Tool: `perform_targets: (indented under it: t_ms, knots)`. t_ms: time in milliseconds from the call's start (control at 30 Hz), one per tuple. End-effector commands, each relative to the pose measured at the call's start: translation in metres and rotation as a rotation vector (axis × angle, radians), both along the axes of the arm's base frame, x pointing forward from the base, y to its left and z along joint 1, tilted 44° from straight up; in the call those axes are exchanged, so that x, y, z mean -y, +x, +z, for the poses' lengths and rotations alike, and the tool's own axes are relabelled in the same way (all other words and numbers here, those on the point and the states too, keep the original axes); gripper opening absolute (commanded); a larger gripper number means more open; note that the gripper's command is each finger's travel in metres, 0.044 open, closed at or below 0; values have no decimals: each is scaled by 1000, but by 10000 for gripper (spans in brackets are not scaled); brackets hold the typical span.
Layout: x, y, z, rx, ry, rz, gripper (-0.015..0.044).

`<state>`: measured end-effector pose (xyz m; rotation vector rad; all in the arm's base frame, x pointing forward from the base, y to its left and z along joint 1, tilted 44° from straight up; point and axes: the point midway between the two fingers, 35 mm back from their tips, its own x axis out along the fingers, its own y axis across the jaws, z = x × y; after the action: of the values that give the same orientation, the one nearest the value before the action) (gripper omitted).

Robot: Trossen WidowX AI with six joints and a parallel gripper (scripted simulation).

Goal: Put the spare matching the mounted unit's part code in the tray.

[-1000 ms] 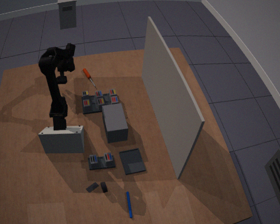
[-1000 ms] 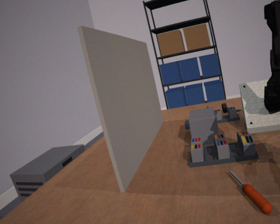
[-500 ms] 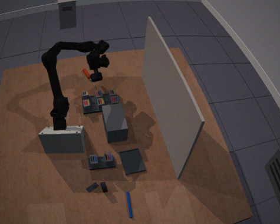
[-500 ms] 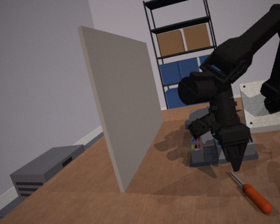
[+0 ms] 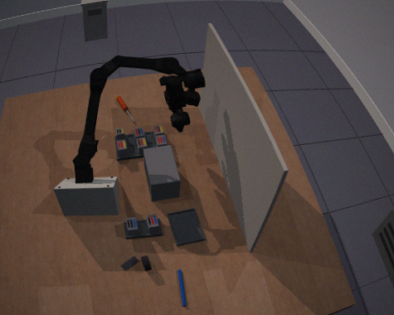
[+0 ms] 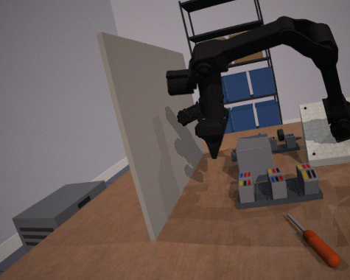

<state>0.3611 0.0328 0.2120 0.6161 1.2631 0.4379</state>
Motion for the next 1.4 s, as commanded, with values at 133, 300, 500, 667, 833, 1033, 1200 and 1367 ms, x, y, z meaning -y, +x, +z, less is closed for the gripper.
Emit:
perform_targets:
  t_ms: [133,300,500,667,833,1033,1200,1367]
  knots:
    - [136,-8,-47,-59,-8,-11,440]
    - [161,-16,-56,-64,8,-12,440]
    - [161,-16,-56,-64,8,-12,440]
    - [161,-16,-56,-64,8,-12,440]
    - [161,-16,-56,-64,8,-12,440]
    - [121,-24,-34,103,-54,206,440]
    - [46,-55,1,447,-159,639,440]
    - [-15,-103,22,801,-240,1050,440]
